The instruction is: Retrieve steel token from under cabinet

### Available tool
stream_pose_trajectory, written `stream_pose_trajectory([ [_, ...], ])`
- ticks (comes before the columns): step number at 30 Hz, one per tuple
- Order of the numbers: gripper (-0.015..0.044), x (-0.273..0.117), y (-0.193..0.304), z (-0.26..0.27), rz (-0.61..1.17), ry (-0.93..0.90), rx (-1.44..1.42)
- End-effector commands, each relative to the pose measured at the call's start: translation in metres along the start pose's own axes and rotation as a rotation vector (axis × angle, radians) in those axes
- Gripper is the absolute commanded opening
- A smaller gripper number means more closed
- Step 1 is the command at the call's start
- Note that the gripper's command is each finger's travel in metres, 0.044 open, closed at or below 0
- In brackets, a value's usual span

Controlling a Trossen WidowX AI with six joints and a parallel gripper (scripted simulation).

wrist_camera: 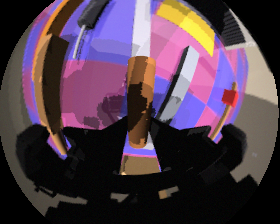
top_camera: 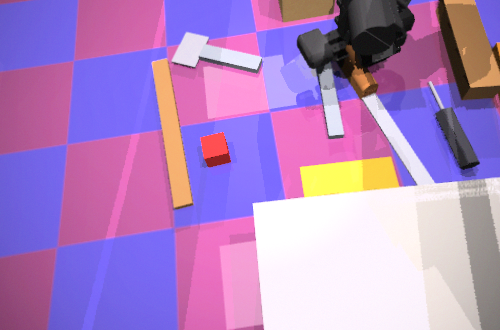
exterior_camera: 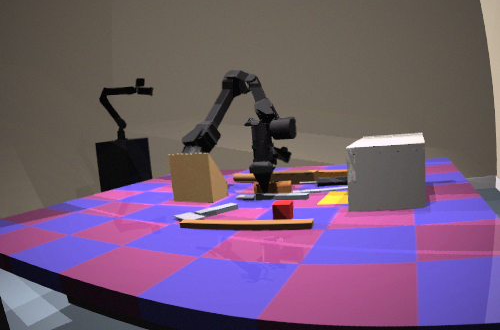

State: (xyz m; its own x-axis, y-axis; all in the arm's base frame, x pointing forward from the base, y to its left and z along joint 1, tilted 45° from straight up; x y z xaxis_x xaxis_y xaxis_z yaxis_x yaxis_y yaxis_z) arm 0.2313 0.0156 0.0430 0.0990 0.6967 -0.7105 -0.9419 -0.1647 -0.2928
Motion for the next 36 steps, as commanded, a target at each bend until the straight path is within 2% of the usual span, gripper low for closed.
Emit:
stream_pose_trajectory([
  [1, 0.0000, -0.0005, -0.0007, -0.0001, -0.001, 0.002, -0.040],
  [36, 0.0000, -0.0011, -0.0014, -0.0018, 0.000, 0.001, -0.296],
])
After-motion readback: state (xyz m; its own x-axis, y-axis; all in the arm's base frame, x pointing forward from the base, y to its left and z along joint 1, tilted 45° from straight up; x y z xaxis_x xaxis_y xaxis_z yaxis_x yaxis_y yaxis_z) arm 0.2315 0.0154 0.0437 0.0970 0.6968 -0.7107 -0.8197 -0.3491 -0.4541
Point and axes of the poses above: the point midway between the two fingers, 35 mm back from their tips, its own x axis out along the fingers, its own z axis across the jaws, y = z × x, the point moved 6 cm from there along -x, back along the fingers, and after that the axes turned 9 degrees about -x, right-handed, at the moved point
